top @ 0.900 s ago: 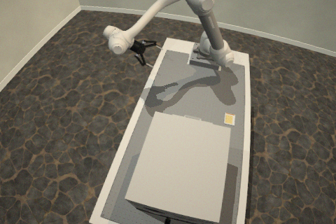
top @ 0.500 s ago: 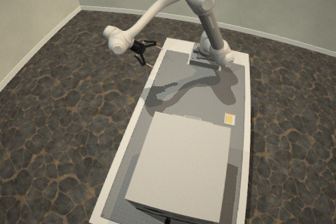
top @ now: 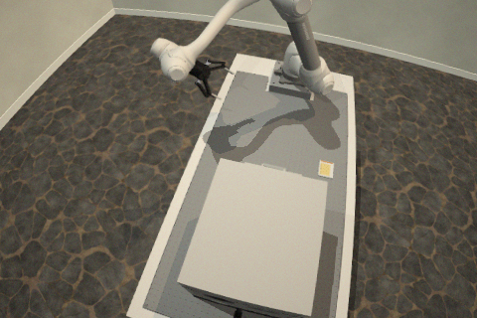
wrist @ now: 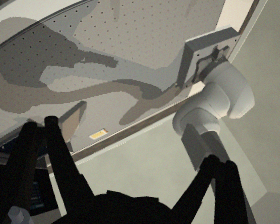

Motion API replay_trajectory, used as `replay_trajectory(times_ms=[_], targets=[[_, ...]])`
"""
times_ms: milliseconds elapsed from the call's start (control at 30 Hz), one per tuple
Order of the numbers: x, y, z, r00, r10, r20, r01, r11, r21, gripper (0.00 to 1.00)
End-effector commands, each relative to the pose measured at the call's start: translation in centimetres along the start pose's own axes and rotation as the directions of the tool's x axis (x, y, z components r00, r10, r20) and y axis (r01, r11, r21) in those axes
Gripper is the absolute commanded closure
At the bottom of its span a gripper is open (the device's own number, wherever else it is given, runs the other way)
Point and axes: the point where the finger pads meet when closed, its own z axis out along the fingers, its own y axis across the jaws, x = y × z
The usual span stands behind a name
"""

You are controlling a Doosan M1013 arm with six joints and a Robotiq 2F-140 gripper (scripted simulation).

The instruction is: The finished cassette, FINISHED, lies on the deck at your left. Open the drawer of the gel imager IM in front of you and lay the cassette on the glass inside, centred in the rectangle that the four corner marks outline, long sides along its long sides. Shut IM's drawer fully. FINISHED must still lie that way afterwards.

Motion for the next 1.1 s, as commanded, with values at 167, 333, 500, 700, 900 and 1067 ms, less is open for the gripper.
replay_trajectory(times_ms=[167,333,500,700,900,1067], targets=[[-2.4,-1.2,2.6,0.982,-0.159,-0.098,0.161,0.987,0.014,0.0],[-3.5,-1.8,3.7,0.967,-0.216,-0.133,0.22,0.975,0.013,0.0],[-5.2,-2.5,5.4,0.923,-0.328,-0.2,0.335,0.942,0.001,0.0],[-6.9,-3.2,7.1,0.861,-0.436,-0.263,0.446,0.895,-0.023,0.0],[-8.3,-3.7,8.4,0.785,-0.532,-0.317,0.544,0.837,-0.057,0.0],[-10.0,-4.2,10.1,0.69,-0.624,-0.367,0.637,0.764,-0.102,0.0]])
